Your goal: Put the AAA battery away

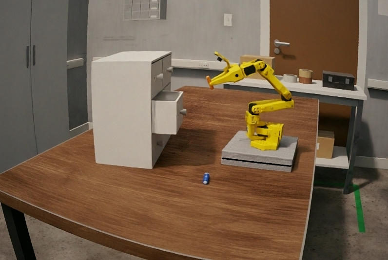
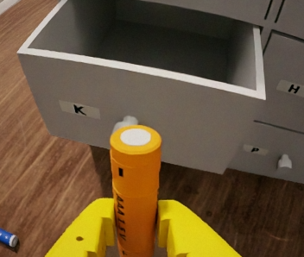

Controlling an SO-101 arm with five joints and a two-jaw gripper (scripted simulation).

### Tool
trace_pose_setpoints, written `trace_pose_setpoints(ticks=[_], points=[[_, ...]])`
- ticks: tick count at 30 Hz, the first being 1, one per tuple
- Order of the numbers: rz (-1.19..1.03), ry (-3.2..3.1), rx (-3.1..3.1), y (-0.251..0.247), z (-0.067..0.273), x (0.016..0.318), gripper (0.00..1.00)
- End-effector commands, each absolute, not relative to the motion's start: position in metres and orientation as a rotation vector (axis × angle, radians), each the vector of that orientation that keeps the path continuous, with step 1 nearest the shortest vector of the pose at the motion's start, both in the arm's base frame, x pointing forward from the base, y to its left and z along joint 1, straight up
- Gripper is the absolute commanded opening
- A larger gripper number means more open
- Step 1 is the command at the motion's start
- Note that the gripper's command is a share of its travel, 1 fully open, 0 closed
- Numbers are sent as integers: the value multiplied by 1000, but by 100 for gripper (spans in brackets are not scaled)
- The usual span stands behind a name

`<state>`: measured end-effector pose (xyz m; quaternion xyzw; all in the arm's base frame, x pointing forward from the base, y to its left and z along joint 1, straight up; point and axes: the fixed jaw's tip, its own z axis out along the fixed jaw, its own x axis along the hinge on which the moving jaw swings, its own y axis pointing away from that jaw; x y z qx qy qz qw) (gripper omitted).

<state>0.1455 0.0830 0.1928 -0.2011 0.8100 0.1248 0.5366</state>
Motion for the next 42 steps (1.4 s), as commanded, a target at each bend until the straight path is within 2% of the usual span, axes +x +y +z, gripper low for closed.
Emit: trace_pose_setpoints(ticks=[1,31,42], points=[[305,1883,-448,81,202,146,0],[308,1883,-450,104,202,191,0],[308,1884,-450,104,202,191,0]])
